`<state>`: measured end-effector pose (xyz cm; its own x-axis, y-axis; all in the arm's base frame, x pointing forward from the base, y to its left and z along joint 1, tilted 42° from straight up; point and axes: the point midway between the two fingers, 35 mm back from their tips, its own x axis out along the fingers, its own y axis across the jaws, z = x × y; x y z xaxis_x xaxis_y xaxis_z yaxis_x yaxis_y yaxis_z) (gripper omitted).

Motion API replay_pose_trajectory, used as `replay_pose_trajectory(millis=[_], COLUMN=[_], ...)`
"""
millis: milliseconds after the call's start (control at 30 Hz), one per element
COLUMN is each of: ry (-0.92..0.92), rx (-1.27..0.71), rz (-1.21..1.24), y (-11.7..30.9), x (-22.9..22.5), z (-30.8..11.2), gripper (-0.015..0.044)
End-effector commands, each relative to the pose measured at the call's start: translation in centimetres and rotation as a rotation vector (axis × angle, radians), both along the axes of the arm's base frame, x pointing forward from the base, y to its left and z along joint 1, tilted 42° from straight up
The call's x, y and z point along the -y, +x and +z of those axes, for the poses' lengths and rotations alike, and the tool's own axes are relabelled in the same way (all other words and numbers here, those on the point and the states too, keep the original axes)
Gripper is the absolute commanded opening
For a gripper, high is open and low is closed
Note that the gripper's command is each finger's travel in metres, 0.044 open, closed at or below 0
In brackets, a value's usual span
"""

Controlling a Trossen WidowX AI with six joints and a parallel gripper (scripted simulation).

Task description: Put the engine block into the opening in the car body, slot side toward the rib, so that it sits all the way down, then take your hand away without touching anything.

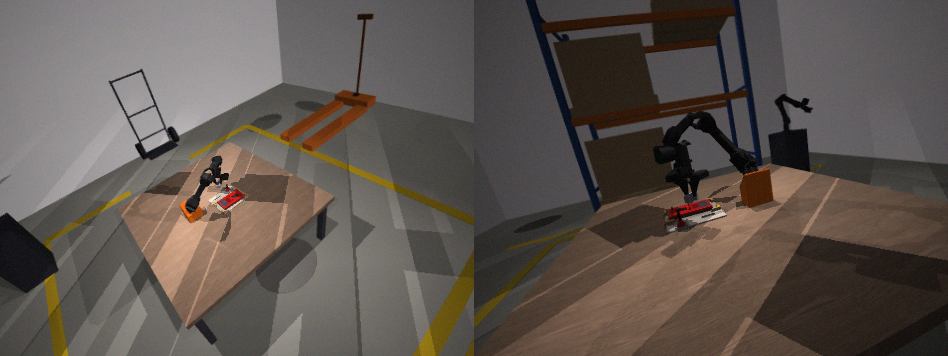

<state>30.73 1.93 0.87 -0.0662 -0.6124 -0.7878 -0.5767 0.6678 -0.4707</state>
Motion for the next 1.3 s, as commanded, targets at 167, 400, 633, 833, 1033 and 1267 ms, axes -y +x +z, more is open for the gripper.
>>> replay_pose_trajectory(millis=[167,400,633,833,1033,1267], ry=[-0.011,-0.024,-0.039,-0.055,-0.072,-0.095], rx=[0.097,0.168,0.238,0.299,0.360,0.430], rz=[-0.108,-0.195,-0.283,-0.358,-0.433,-0.521], y=[1.2,1.9,2.5,2.9,3.1,3.1], x=[2.2,4.0,6.0,7.7,9.4,11.5], z=[0.8,1.5,2.1,2.7,3.4,4.1], gripper=[0.0000,0.0000,0.0000,0.0000,0.0000,0.0000])
